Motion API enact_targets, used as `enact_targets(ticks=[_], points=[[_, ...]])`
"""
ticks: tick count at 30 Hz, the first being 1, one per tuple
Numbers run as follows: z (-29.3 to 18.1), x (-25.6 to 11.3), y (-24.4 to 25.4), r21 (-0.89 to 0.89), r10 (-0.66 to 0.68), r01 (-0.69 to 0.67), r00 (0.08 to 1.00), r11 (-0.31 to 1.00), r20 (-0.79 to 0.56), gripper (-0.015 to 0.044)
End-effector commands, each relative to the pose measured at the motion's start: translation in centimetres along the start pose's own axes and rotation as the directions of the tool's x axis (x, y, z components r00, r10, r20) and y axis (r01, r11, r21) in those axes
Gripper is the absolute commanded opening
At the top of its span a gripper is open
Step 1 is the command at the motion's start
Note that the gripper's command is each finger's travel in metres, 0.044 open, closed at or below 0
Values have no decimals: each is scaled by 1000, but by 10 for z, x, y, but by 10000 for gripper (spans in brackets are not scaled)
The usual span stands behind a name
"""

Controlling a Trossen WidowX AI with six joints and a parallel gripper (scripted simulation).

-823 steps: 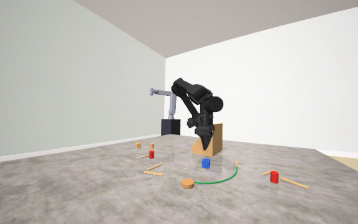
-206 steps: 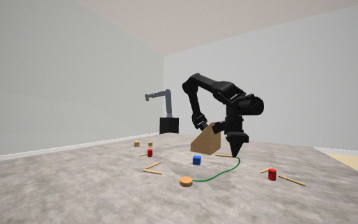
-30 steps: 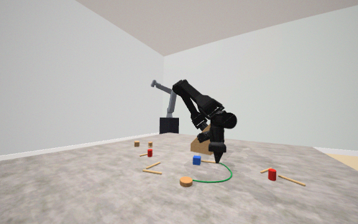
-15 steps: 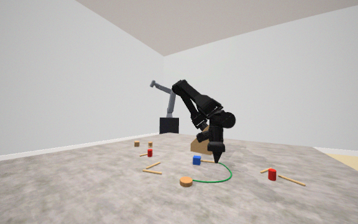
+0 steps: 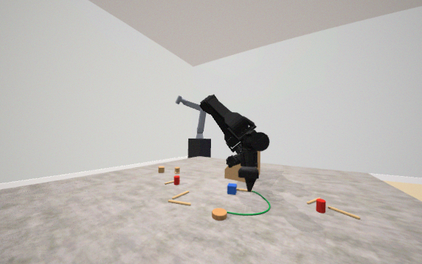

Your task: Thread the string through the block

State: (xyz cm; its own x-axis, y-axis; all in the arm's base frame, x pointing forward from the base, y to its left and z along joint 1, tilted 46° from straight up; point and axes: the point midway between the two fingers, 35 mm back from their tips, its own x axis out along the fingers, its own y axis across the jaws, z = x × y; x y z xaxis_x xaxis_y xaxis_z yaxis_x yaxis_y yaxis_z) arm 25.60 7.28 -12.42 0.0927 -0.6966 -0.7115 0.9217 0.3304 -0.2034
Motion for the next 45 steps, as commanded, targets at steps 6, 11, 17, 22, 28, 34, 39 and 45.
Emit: enact_targets(ticks=[6, 11, 17, 22, 28, 34, 39, 45], points=[[13, -1, 0, 0, 6, -6, 1000, 1000, 4, 0], [20, -1, 0, 0, 5, -5, 1000, 1000, 4, 0], [28, -1, 0, 0, 5, -5, 1000, 1000, 4, 0], [35, -1, 0, 0, 5, -5, 1000, 1000, 4, 0], [38, -1, 0, 0, 4, -4, 1000, 1000, 4, 0], [35, 0, -1, 0, -2, 2, 1000, 1000, 1, 122], [33, -57, 2, -1, 0, 0, 1000, 1000, -5, 122], [33, -81, -1, 0, -1, 1, 1000, 1000, -4, 122]])
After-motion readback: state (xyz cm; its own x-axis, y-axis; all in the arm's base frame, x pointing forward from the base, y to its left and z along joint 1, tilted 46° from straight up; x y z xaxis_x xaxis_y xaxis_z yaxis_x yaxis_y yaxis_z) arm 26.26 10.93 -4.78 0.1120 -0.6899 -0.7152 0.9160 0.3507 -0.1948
